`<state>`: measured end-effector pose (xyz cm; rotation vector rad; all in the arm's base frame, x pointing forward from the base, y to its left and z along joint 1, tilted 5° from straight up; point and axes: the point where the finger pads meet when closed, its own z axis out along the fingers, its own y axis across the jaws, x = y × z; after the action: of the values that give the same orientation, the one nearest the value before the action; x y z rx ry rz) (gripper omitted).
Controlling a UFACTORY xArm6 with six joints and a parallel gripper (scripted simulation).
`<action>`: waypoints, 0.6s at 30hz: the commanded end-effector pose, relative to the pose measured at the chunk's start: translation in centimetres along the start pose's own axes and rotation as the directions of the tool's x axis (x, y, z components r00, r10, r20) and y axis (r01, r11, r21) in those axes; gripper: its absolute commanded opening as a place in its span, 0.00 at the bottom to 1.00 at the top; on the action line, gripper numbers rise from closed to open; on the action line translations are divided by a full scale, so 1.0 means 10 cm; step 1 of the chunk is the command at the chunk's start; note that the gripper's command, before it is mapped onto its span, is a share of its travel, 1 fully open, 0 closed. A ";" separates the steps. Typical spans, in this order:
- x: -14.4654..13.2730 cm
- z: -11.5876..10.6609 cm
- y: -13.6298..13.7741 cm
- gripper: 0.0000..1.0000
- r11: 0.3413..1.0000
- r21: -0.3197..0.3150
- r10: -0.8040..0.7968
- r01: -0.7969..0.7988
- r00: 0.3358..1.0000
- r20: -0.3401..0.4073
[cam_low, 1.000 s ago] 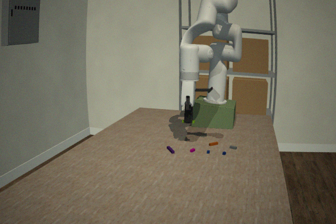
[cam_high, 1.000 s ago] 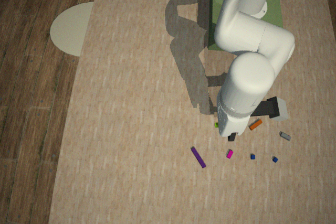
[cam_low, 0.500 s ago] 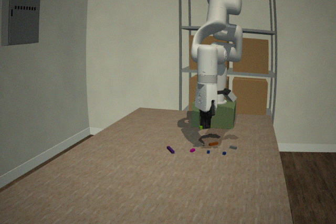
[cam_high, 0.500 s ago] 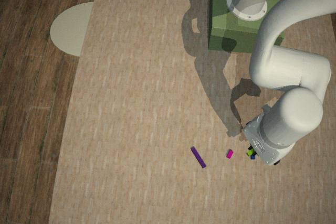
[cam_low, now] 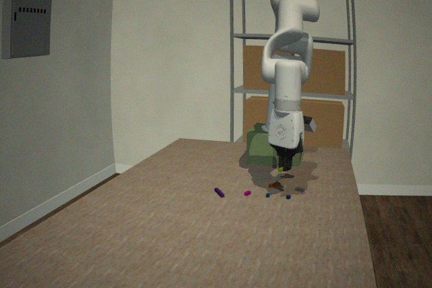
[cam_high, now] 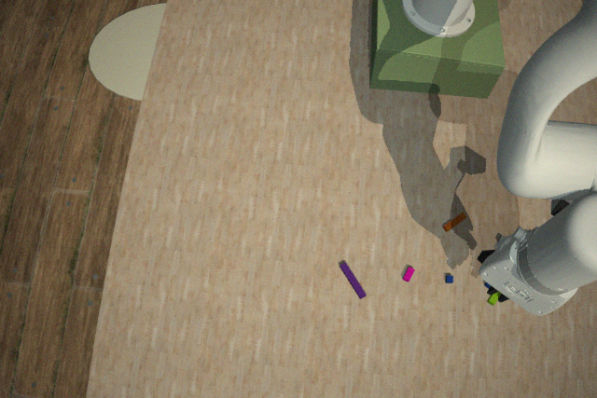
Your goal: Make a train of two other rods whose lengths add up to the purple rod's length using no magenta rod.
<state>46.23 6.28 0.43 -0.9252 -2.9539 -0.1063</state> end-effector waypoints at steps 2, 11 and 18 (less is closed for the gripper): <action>-0.01 -0.02 0.02 0.04 1.000 -0.003 -0.003 0.003 1.000 0.002; -0.01 0.02 0.02 0.04 1.000 -0.004 -0.003 0.003 1.000 0.002; -0.02 0.22 0.02 0.04 1.000 -0.004 -0.004 0.004 1.000 0.002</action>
<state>46.28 6.42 -0.81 -0.9201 -2.9549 -0.1086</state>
